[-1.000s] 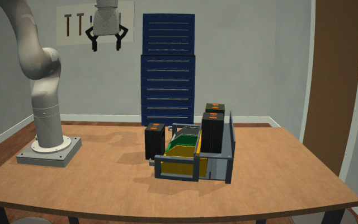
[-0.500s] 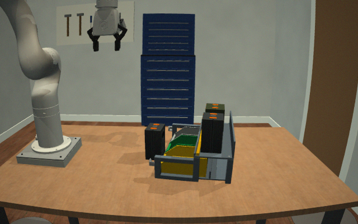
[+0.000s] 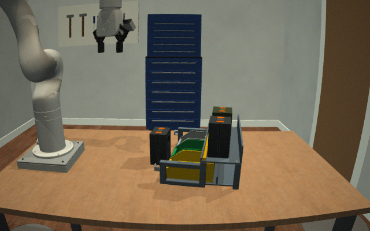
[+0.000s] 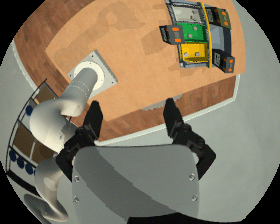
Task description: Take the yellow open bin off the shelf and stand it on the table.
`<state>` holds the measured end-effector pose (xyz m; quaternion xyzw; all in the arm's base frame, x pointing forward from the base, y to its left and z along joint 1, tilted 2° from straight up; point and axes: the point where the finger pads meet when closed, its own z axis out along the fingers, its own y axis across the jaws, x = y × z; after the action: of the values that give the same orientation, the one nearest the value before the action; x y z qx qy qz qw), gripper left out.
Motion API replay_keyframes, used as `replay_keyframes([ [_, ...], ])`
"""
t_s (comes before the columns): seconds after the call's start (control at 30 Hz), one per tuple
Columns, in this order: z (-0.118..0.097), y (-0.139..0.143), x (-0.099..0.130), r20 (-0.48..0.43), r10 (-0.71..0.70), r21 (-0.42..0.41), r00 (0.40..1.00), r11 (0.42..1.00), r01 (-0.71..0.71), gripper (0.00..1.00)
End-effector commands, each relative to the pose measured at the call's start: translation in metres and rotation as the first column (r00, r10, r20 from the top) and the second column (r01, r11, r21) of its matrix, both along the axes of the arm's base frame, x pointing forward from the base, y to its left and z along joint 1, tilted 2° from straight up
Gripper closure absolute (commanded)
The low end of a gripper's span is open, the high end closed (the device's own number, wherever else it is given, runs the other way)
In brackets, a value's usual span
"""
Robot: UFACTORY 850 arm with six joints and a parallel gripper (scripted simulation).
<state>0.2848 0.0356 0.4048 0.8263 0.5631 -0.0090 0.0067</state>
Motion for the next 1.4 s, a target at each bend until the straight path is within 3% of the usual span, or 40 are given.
replay_keyframes([
  [0.0,0.0007,0.0001,0.0005,0.002,-0.012,-0.004,1.000,1.000,0.012,0.00],
  [0.17,0.0007,0.0001,0.0005,0.002,-0.012,-0.004,1.000,1.000,0.012,0.00],
  [0.33,0.0007,0.0001,0.0005,0.009,-0.267,-0.004,0.964,0.964,0.267,0.00],
  [0.73,0.0007,0.0001,0.0005,0.009,-0.267,-0.004,0.964,0.964,0.267,0.00],
  [0.9,0.0007,0.0001,0.0005,0.015,-0.505,-0.003,0.863,0.863,0.505,0.00],
  [1.3,0.0007,0.0001,0.0005,0.015,-0.505,-0.003,0.863,0.863,0.505,0.00],
  [1.37,0.0007,0.0001,0.0005,0.017,-0.591,-0.002,0.806,0.806,0.591,0.00],
])
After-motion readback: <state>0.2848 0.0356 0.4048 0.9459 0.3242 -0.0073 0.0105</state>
